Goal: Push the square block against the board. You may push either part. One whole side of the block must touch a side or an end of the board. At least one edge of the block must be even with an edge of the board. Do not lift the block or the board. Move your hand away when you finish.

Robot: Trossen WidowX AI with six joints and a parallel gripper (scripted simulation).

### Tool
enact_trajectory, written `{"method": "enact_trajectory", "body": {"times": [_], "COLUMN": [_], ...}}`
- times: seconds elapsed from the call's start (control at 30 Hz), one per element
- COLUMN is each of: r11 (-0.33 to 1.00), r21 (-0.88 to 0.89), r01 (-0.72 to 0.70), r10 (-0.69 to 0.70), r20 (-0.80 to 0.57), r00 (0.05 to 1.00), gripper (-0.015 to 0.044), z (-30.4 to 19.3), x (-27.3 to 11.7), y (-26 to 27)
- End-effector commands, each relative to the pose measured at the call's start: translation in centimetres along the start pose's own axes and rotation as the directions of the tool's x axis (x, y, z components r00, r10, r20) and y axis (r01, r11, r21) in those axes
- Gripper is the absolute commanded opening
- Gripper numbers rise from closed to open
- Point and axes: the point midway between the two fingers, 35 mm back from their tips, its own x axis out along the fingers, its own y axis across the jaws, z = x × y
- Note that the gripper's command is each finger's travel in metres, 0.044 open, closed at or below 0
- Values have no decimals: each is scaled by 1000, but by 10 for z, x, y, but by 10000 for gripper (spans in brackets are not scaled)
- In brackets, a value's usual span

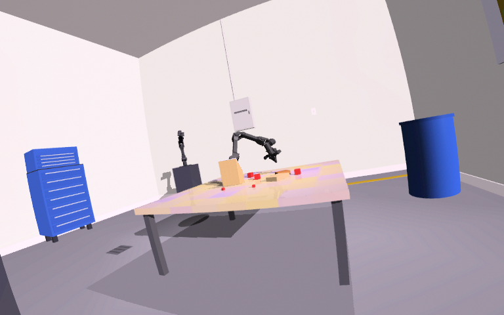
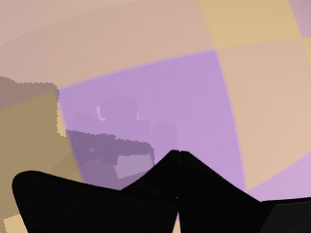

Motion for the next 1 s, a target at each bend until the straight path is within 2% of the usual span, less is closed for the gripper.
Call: {"method": "enact_trajectory", "body": {"times": [0.0,0.3,0.6,0.8,0.9,0.97], "r11": [996,944,824,803,803,802], "r21": [91,330,567,596,596,597], "r01": [7,21,22,20,19,18], "r10": [2,65,175,191,191,192], "r20": [-92,-247,-291,-289,-288,-286], "r00": [996,967,941,938,938,939], "gripper": [0,0,0,0,0,0], "z": [-18,-72,-134,-144,-154,-157], "x": [16,32,29,30,68,79], "y": [-41,-132,-206,-214,-207,-204]}}
